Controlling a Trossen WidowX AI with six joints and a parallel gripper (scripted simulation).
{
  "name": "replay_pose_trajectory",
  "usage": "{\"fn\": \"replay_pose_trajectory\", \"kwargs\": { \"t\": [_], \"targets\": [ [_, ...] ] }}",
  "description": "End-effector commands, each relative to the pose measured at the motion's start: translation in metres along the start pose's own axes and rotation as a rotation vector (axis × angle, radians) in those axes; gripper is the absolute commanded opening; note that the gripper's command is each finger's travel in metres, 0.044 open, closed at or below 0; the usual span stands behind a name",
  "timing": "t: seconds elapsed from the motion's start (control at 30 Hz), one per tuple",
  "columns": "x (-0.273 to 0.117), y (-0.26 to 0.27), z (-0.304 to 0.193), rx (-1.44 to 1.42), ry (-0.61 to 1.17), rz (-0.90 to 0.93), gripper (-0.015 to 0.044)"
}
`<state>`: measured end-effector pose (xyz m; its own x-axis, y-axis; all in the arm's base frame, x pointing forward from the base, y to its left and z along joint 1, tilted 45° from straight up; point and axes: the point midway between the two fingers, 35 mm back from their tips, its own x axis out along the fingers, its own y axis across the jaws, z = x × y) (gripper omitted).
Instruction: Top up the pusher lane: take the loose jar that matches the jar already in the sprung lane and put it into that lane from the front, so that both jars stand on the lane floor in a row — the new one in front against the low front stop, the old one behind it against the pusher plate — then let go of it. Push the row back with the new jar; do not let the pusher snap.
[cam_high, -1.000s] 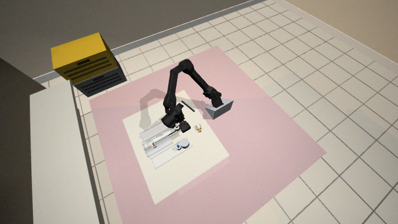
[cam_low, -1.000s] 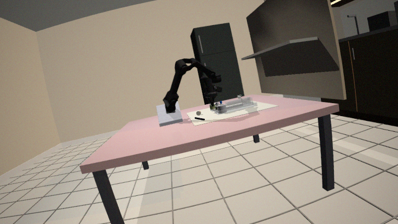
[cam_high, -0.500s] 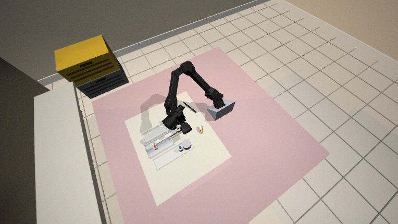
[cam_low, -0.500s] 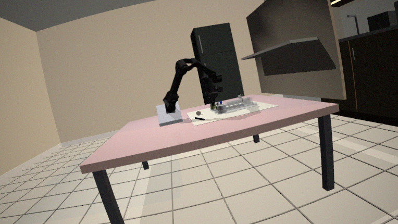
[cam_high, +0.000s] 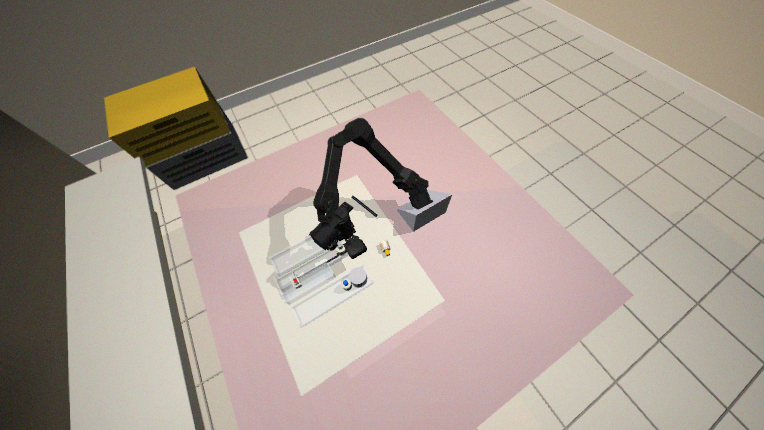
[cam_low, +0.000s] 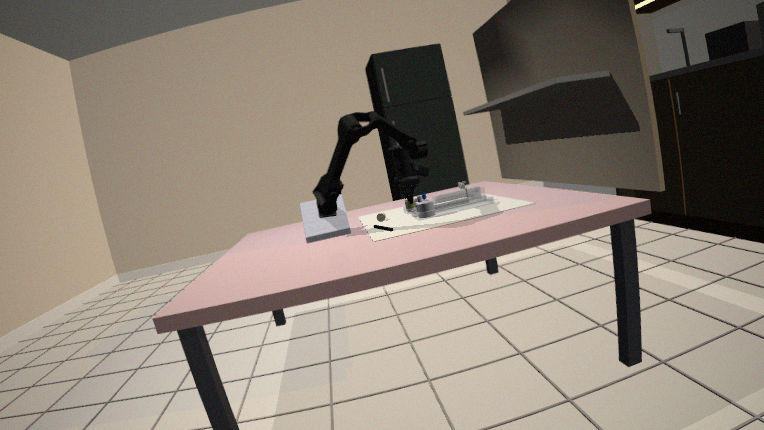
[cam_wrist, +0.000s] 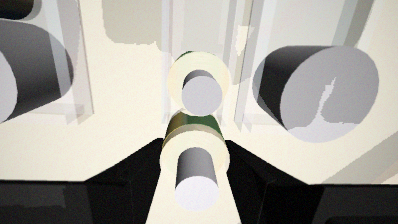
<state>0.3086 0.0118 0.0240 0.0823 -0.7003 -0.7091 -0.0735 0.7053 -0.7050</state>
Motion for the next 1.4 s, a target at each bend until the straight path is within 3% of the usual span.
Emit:
{"fn": "replay_pose_trajectory", "kwargs": {
  "t": [0.0, 1.37],
  "targets": [
    [-0.002, -0.001, 0.008, 0.009, -0.018, -0.003, 0.0],
    [-0.005, -0.001, 0.023, 0.01, -0.019, -0.003, 0.0]
  ]
}}
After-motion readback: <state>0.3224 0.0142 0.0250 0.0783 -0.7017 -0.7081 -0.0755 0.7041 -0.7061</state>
